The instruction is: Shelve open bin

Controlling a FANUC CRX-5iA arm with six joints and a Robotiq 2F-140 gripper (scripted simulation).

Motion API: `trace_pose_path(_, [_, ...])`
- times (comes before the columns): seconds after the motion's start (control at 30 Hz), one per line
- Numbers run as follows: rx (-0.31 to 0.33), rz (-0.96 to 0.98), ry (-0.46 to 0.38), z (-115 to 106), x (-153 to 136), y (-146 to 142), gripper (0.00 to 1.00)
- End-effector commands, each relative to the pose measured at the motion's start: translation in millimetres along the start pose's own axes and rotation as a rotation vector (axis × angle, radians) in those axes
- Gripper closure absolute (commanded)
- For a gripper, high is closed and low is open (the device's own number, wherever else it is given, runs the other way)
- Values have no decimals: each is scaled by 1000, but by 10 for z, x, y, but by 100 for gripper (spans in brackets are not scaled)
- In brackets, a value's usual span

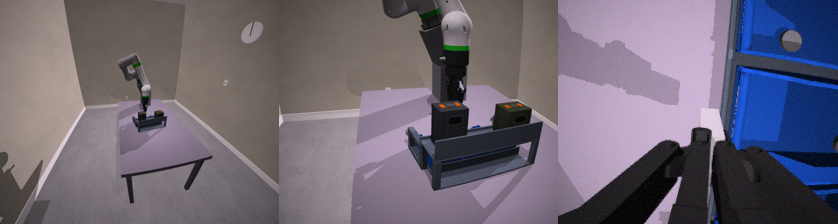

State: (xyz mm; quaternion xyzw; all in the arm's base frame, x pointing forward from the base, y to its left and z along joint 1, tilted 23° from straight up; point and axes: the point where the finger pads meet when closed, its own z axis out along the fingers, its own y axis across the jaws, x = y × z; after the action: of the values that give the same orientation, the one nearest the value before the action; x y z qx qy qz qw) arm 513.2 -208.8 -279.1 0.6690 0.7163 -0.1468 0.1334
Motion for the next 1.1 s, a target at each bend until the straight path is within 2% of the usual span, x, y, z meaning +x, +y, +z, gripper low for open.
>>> trace_pose_path(0.0, [1, 0, 0, -122, -1, 2, 100])
trace_pose_path(0.2, [1, 0, 0, -331, -1, 2, 100])
trace_pose_path(0.47, [1, 0, 0, -465, -1, 2, 100])
trace_pose_path(1.07, [1, 0, 0, -487, -1, 2, 100])
